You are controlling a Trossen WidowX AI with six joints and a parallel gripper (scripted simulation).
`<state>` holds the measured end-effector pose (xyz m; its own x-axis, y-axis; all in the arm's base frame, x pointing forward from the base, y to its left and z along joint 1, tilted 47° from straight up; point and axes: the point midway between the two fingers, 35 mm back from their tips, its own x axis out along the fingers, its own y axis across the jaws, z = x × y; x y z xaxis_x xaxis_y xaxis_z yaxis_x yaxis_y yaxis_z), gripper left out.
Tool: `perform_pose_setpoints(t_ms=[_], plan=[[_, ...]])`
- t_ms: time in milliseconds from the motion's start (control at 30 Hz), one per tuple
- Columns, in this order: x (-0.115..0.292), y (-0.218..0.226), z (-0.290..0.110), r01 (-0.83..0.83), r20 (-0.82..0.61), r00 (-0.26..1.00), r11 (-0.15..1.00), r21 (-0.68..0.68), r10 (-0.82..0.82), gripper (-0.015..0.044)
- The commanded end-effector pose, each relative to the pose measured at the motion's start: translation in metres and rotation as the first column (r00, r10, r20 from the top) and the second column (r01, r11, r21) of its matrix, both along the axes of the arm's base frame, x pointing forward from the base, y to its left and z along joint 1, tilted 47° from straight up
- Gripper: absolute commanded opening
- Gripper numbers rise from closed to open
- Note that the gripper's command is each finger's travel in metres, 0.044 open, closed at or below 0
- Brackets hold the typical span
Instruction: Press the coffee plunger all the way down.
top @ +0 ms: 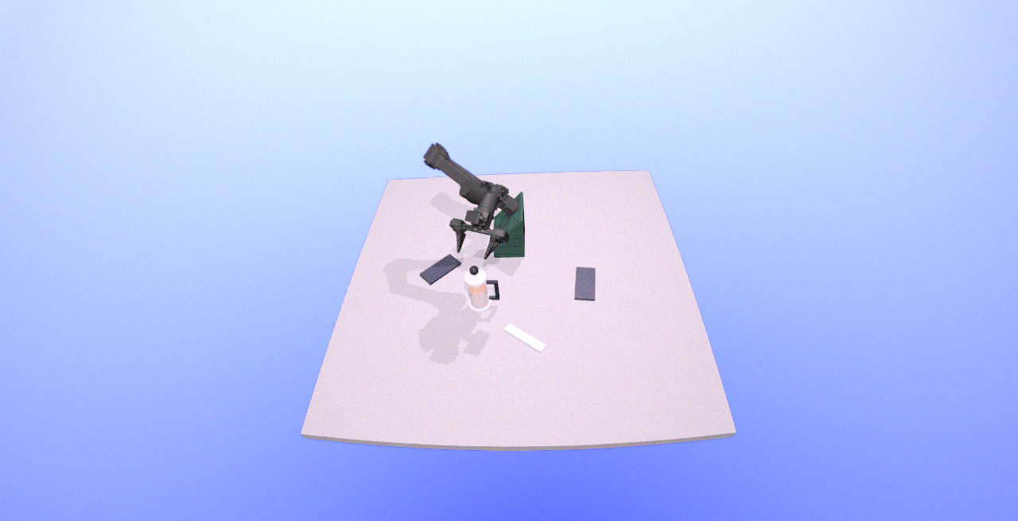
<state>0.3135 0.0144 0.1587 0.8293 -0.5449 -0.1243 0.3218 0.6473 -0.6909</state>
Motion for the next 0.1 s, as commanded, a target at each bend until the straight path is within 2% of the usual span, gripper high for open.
perform_pose_setpoints(t_ms=[0, 67], plan=[[-0.0016, 0.0023, 0.006, 0.005, 0.011, 1.0, 1.0, 0.005, -0.005, 0.044], [-0.0016, 0.0023, 0.006, 0.005, 0.011, 1.0, 1.0, 0.005, -0.005, 0.044]])
